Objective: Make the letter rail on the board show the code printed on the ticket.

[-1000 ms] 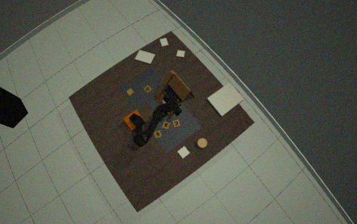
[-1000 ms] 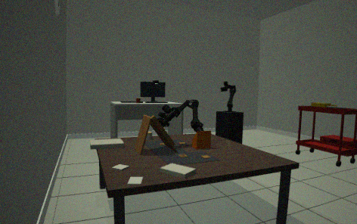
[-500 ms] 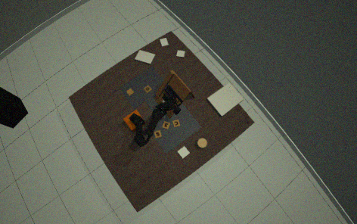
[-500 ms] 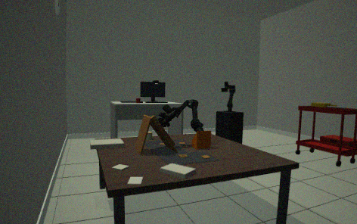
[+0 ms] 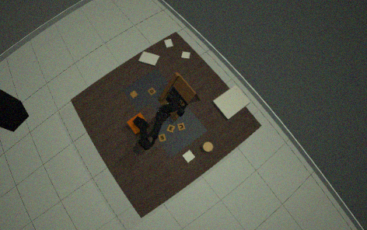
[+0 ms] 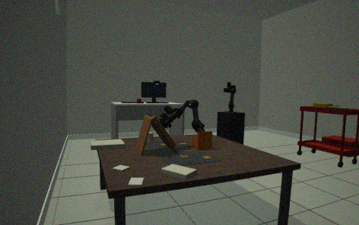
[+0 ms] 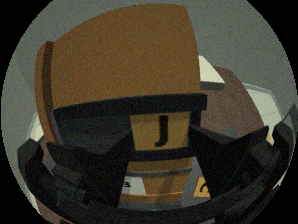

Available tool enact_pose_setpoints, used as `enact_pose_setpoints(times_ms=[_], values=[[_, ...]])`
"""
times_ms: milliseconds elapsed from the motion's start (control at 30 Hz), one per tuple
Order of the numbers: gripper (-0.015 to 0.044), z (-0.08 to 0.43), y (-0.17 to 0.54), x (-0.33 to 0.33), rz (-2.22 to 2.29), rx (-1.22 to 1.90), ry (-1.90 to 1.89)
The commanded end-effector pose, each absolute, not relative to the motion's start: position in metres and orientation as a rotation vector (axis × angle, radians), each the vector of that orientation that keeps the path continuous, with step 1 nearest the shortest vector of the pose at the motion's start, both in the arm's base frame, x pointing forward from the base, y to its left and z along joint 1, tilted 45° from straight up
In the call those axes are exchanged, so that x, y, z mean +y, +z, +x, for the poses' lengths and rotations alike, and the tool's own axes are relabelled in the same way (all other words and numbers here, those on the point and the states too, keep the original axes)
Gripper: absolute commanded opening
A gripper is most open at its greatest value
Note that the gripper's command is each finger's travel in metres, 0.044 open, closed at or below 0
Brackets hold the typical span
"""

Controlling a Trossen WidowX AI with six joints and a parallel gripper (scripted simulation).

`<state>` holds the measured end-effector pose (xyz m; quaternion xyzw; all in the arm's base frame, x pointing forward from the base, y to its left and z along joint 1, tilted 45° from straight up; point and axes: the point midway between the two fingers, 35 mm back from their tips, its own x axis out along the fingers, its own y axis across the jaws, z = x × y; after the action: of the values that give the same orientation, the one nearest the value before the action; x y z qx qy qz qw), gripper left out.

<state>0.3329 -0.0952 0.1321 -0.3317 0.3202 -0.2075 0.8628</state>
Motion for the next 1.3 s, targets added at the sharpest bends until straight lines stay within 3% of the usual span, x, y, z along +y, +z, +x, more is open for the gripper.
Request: enact_pose_setpoints(times_ms=[0, 1267], values=[[0.0, 0.333, 0.127, -0.094, -0.693, 0.678, -0.437], [0.0, 0.337, 0.108, -0.074, -0.692, 0.678, -0.436]])
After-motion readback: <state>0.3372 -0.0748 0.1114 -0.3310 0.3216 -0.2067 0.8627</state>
